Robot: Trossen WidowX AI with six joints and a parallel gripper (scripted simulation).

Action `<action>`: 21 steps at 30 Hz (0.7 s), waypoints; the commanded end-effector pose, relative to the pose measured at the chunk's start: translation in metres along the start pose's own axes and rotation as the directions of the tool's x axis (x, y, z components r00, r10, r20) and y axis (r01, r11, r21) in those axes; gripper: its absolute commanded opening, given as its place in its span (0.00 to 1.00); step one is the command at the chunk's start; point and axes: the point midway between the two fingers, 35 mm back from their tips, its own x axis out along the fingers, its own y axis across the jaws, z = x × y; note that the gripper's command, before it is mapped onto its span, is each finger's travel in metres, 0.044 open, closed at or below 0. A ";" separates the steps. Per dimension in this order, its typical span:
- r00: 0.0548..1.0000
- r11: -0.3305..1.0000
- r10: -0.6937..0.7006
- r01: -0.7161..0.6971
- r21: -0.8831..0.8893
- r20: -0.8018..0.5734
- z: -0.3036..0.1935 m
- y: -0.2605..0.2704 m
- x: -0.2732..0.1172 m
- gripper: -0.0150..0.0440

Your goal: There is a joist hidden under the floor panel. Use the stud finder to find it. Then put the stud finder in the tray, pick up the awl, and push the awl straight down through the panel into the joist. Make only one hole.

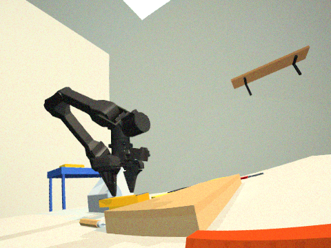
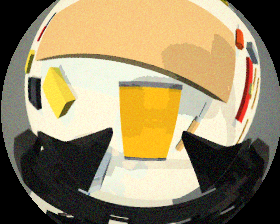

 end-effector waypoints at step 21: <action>1.000 1.000 -0.004 0.004 -0.008 -0.010 -0.002 0.000 0.024 0.81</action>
